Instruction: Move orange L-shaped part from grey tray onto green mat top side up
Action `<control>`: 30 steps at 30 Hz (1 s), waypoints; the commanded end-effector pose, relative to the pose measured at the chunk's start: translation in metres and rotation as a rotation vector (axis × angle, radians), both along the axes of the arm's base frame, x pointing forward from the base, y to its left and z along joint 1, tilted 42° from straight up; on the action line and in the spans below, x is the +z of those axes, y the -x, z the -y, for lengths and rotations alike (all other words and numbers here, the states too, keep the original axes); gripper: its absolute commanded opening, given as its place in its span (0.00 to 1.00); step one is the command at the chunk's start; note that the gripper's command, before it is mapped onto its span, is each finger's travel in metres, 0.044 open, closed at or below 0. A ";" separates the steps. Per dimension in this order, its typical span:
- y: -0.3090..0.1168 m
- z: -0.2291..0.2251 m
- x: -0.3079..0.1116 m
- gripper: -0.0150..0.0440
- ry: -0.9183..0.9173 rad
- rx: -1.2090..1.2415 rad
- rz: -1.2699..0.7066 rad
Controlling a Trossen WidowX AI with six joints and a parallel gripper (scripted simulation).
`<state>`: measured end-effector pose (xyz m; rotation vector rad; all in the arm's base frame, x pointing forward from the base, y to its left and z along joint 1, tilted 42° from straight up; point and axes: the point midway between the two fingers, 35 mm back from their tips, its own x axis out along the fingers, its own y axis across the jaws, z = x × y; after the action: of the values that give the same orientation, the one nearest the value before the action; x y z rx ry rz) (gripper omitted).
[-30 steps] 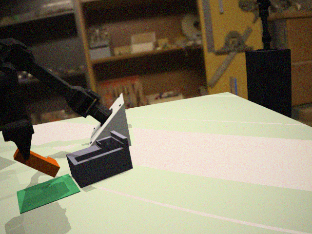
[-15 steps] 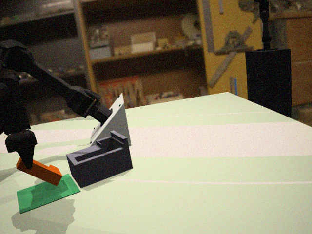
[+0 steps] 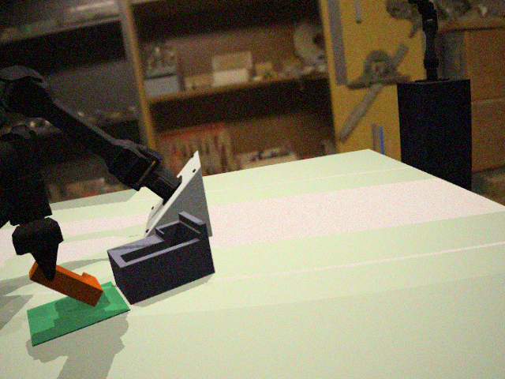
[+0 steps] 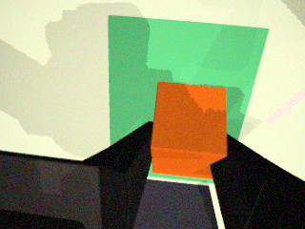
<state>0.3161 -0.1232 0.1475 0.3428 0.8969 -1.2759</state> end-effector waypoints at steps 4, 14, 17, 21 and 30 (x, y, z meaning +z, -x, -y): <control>0.000 0.000 0.000 0.48 0.000 0.000 0.001; -0.003 -0.028 0.029 0.92 -0.006 0.002 -0.001; 0.000 -0.054 0.058 0.93 -0.004 0.003 -0.003; 0.002 -0.060 0.065 0.93 -0.003 0.003 -0.004; 0.000 -0.057 0.060 0.93 -0.002 0.014 0.001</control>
<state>0.3162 -0.0664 0.2079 0.3419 0.8961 -1.2653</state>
